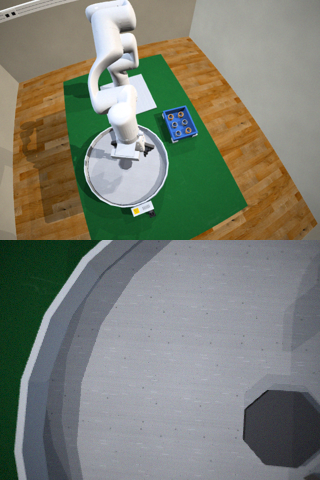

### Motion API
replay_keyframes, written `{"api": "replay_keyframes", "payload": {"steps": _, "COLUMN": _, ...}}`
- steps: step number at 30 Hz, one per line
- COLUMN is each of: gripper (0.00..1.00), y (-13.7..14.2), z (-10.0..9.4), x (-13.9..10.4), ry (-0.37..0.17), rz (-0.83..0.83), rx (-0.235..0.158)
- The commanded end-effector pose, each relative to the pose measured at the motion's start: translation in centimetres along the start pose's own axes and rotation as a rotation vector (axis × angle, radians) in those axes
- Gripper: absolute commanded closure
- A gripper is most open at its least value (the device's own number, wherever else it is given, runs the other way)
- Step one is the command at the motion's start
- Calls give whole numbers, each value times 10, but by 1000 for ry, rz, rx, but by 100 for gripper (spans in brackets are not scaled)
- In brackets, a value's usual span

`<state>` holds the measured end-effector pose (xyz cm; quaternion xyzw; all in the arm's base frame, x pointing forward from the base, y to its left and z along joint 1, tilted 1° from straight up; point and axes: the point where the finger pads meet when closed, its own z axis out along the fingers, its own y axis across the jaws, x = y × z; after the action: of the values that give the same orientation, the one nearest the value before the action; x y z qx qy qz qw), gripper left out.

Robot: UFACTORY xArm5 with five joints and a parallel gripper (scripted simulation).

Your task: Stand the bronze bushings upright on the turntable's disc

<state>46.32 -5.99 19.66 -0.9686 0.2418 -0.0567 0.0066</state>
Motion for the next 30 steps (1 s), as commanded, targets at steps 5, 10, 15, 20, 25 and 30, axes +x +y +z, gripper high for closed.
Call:
{"api": "replay_keyframes", "payload": {"steps": 5, "gripper": 0, "y": 60, "z": -24, "x": -75, "ry": -65, "rz": 216, "rx": -36}}
{"api": "replay_keyframes", "payload": {"steps": 10, "gripper": 0, "y": 77, "z": -25, "x": -102, "ry": -91, "rz": 292, "rx": -52}}
{"api": "replay_keyframes", "payload": {"steps": 15, "gripper": 0, "y": 80, "z": -25, "x": -107, "ry": -95, "rz": 305, "rx": -54}}
{"api": "replay_keyframes", "payload": {"steps": 20, "gripper": 0, "y": 80, "z": -25, "x": -107, "ry": -95, "rz": 305, "rx": -54}}
{"api": "replay_keyframes", "payload": {"steps": 25, "gripper": 0, "y": 80, "z": -25, "x": -107, "ry": -95, "rz": 305, "rx": -54}}
{"api": "replay_keyframes", "payload": {"steps": 30, "gripper": 0, "y": 80, "z": -25, "x": -107, "ry": -95, "rz": 305, "rx": -54}}
